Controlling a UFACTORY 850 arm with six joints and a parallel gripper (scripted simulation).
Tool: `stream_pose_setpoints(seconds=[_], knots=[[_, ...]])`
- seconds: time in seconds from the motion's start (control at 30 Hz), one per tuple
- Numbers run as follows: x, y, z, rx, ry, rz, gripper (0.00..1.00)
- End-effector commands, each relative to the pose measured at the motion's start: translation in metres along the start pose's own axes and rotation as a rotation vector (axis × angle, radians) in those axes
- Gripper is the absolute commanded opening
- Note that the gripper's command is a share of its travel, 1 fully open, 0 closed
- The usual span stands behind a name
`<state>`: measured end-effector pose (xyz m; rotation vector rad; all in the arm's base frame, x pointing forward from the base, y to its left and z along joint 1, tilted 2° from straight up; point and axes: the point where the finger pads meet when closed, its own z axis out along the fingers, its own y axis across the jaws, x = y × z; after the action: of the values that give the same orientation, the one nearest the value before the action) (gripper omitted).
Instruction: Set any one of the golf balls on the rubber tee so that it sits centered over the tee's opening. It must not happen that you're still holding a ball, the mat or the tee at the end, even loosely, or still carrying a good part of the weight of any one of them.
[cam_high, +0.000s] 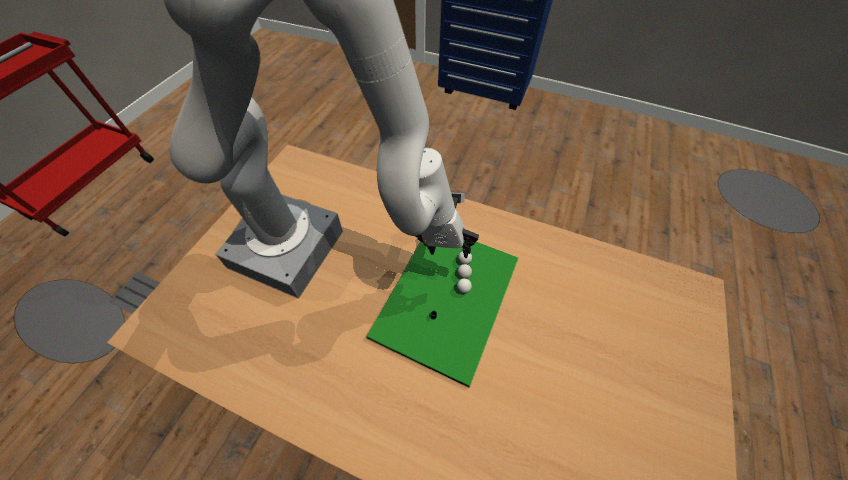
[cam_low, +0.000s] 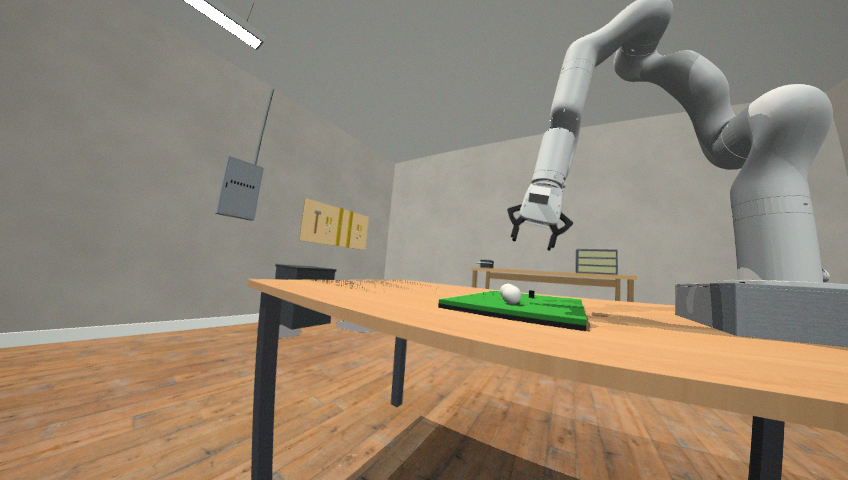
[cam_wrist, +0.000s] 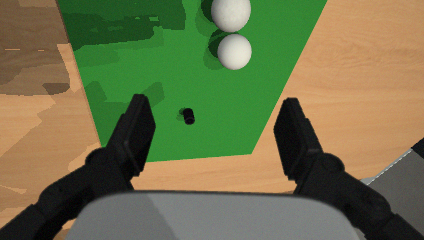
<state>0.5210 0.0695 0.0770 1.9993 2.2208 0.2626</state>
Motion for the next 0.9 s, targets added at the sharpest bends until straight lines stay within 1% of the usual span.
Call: stream_pose_setpoints(seconds=[0.0, 0.03, 0.77, 0.8, 0.83, 0.87], knots=[[0.023, 0.035, 0.045, 0.226, -0.024, -0.159, 1.0], [0.025, 0.039, 0.048, 0.246, -0.027, -0.173, 1.0], [0.025, 0.038, 0.049, 0.246, -0.027, -0.173, 1.0], [0.025, 0.037, 0.056, 0.246, -0.027, -0.173, 1.0], [0.024, 0.033, 0.069, 0.247, -0.027, -0.173, 1.0], [0.022, 0.028, 0.088, 0.248, -0.027, -0.173, 1.0]])
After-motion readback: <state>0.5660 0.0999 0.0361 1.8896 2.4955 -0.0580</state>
